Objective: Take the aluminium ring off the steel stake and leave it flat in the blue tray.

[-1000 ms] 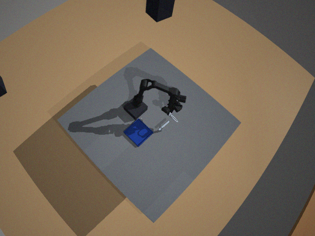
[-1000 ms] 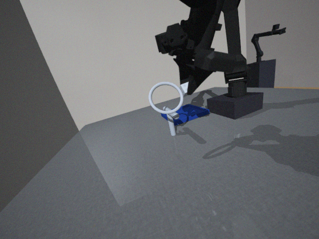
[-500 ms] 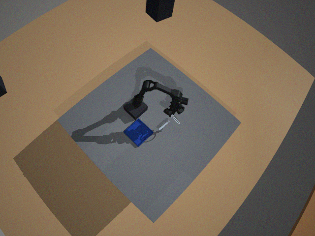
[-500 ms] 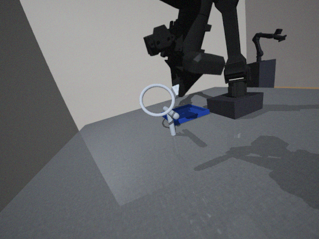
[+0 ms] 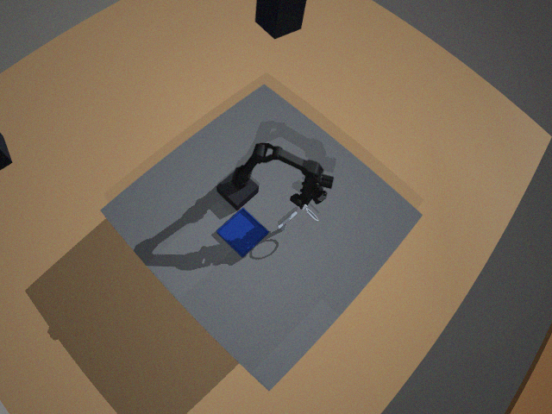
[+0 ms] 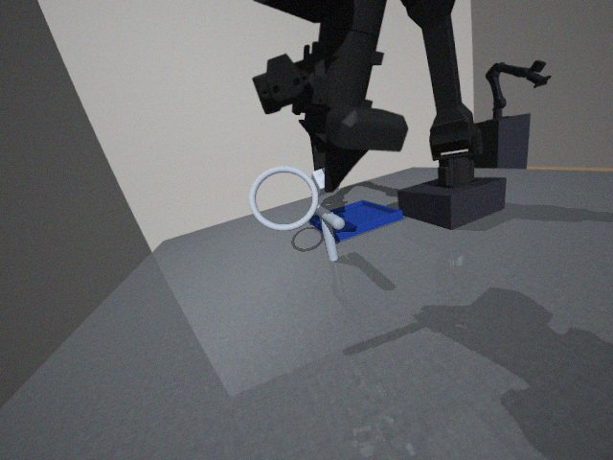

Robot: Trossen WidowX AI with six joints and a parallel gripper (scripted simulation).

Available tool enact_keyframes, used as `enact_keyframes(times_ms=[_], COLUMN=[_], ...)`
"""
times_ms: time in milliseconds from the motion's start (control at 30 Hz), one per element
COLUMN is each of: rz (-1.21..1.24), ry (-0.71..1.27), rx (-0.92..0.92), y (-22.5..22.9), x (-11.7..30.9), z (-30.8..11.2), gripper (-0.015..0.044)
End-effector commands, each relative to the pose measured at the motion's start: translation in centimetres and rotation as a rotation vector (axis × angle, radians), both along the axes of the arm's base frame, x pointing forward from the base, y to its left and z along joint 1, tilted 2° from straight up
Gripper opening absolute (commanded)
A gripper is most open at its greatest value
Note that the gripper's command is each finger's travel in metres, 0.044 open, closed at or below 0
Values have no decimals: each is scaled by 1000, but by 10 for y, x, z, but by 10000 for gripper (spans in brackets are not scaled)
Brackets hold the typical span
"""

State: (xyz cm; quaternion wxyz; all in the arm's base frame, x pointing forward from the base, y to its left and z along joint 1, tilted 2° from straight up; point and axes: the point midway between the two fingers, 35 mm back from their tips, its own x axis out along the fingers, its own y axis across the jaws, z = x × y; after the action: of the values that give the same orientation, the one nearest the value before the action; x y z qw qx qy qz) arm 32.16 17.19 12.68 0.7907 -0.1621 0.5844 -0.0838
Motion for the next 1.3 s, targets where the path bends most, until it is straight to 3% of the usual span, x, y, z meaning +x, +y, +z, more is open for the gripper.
enact_keyframes(times_ms=[0,633,1267], rz=[2,-10,-348], ry=[-9,-19,-221], rx=[2,7,177], y=[0,-1,-20], x=[10,26,17], z=[2,1,4], gripper=[0,0,0])
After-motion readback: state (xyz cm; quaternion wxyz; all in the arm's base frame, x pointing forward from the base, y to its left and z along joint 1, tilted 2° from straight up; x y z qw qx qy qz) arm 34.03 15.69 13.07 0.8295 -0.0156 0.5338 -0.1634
